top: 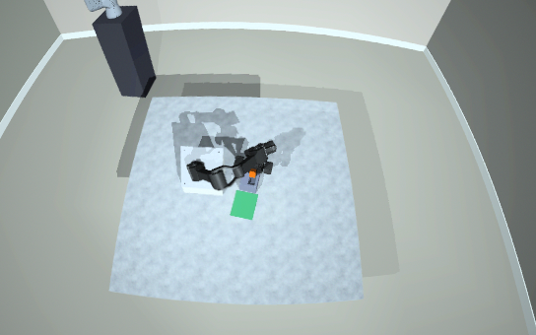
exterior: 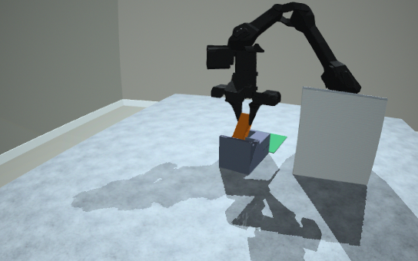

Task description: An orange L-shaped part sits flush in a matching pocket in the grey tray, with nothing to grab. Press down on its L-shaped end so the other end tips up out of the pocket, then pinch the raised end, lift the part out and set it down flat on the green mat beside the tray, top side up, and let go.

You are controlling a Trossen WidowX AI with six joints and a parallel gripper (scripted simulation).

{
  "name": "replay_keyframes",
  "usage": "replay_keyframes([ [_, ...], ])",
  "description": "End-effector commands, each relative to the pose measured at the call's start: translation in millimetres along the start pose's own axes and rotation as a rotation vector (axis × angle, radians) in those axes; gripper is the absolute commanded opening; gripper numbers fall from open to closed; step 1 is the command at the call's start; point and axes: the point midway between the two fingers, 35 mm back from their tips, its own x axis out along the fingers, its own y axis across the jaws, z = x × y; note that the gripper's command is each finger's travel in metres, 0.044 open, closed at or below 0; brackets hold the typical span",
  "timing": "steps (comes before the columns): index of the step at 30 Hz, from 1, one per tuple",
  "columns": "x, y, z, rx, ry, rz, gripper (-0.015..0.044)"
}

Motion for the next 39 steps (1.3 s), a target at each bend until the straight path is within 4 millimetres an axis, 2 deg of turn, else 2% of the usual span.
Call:
replay_keyframes([
  [1, -8, -1, 1, 0.007, -0.011, -0.004, 0.0000],
  [29, -53, -1, 1, 0.006, -0.012, -0.003, 0.0000],
  [39, -55, -1, -1, 0.006, -0.012, -0.003, 0.0000],
])
